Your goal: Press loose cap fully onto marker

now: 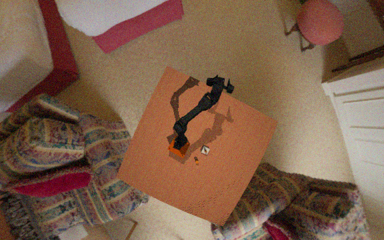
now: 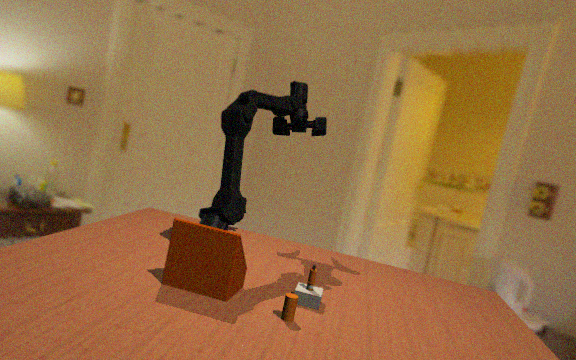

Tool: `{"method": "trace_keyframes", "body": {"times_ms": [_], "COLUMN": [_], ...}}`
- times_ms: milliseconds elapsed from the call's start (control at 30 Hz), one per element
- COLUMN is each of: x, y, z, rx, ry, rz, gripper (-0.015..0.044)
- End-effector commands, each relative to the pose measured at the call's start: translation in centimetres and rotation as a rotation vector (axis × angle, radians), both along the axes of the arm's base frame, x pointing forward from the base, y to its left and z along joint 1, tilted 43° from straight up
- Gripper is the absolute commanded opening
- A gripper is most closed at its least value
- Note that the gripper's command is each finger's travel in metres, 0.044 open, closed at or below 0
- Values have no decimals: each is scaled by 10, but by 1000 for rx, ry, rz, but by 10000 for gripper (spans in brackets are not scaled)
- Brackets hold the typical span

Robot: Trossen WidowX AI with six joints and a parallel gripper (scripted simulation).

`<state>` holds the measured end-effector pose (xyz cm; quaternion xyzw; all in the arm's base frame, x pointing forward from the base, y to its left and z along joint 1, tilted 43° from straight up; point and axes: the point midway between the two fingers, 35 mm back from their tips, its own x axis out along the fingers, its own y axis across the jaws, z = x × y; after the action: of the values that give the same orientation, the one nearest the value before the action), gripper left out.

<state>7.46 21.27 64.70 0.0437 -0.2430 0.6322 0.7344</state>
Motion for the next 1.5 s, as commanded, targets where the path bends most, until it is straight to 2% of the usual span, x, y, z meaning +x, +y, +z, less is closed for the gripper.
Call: {"method": "trace_keyframes", "body": {"times_ms": [0,167,400,633,833,1067,1267,1467], "x": [1,43,129,219,281,326,343,336], "y": [0,11,28,11,-29,-85,-145,-208], "z": [-1,-23,-84,-162,-228,-313,-389,-464], "rx": [-1,-66,-250,-442,-577,-734,-847,-927], "ry": [0,8,101,239,357,545,739,962], "rz": [-5,-122,-295,-468,-613,-699,-743,-749], "gripper": [374,243,243,243,243,243,243,243]}}
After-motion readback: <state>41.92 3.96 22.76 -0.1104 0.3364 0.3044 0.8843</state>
